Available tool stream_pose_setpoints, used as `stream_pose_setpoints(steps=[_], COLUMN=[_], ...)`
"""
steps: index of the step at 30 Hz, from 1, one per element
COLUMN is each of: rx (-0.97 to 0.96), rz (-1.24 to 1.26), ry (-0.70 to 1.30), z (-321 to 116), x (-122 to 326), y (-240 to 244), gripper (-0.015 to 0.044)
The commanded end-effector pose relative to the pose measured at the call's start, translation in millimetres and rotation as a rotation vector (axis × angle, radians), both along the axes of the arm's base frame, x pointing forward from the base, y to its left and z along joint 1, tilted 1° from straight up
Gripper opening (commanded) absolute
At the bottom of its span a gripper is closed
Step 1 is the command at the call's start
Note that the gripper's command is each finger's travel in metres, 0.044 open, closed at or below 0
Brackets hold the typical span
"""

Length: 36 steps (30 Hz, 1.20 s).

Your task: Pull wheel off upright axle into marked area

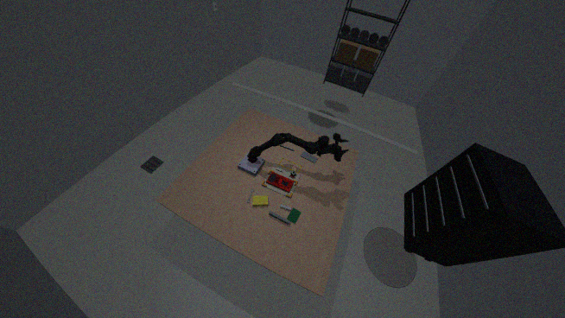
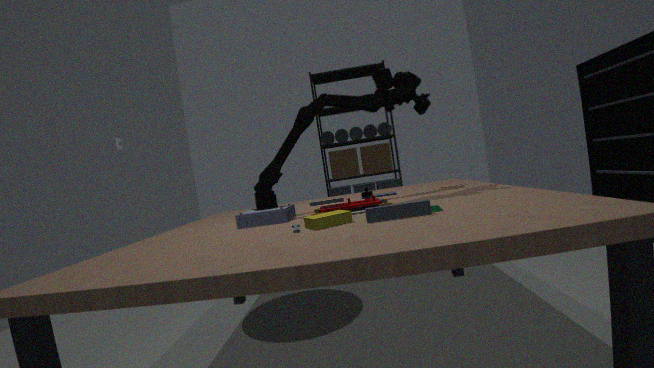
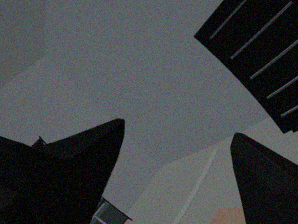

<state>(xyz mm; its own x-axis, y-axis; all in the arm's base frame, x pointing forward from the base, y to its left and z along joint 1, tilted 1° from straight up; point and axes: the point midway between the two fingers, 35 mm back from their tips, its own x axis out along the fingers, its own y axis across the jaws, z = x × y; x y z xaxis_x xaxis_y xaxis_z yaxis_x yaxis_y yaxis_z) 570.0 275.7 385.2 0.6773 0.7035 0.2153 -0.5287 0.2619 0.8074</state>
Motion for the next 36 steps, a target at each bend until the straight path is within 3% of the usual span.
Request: stream_pose_setpoints(steps=[1, 17, 36], rx=[-0.007, -0.077, -0.261], rz=[-0.037, -0.26, -0.644], ry=[0.183, 0.9, 1.597], z=[-29, -158, -259], x=[5, -26, -154], y=[-8, -57, -138], gripper=[0.03, 0.03, 0.03])
